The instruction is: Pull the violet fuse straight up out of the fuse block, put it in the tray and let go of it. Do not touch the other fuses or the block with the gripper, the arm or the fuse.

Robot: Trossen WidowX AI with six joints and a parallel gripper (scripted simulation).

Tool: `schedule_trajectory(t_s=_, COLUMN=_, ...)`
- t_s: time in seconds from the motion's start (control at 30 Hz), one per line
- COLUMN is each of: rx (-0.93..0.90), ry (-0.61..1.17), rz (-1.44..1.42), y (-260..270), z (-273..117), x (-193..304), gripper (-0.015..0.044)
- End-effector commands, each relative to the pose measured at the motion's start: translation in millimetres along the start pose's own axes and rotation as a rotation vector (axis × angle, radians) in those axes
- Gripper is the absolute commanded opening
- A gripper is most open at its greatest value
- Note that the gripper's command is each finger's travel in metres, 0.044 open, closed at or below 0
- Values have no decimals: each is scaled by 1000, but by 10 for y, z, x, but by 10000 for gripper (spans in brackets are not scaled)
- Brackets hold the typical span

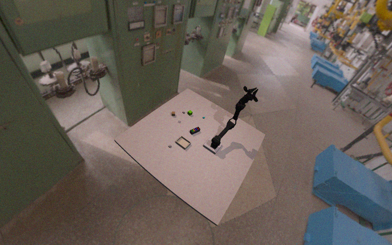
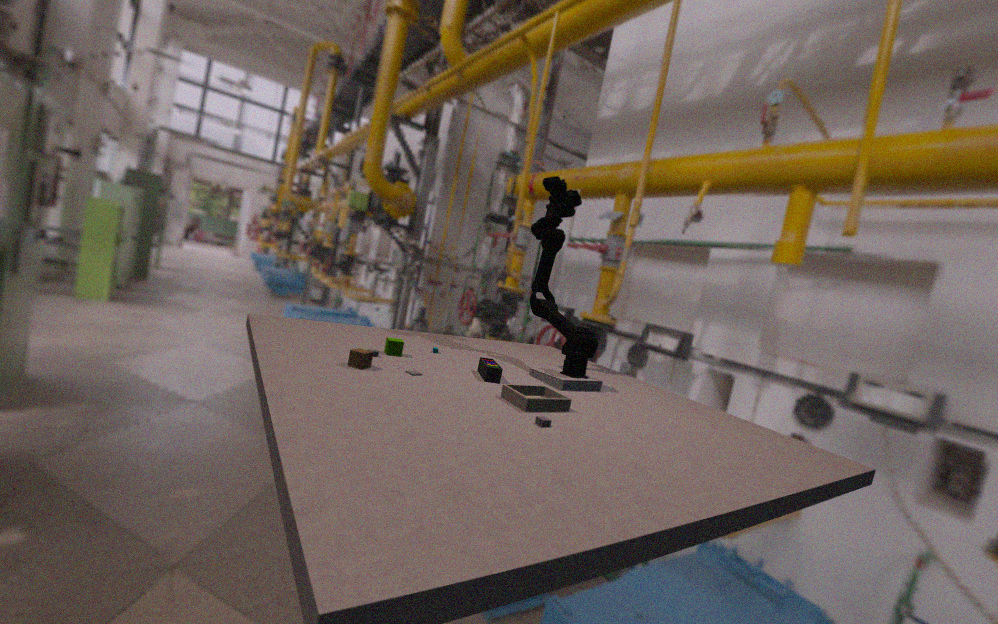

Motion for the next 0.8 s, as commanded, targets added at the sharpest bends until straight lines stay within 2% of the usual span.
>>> schedule_trajectory(t_s=0.0, rx=-120, ry=-151, rz=133, y=231, z=57, x=-618, gripper=72)
schedule_trajectory(t_s=0.2, rx=-323, ry=-314, rz=295, y=601, z=-21, x=-1380, gripper=72)
schedule_trajectory(t_s=0.37, rx=-538, ry=-408, rz=405, y=974, z=-230, x=-1950, gripper=72)
schedule_trajectory(t_s=0.57, rx=-831, ry=-454, rz=498, y=1468, z=-635, x=-2480, gripper=72)
schedule_trajectory(t_s=0.77, rx=-1156, ry=-417, rz=586, y=1967, z=-1209, x=-2830, gripper=72)
Point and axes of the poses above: the point midway between the two fingers, 35 mm back from their tips, its own z axis out along the fingers, its own y axis across the jaws, x = y × z, the point moved 5 cm from there along -z, back along the fingers, and after that the axes turned 1 degree about -z, right-handed, at the moved point
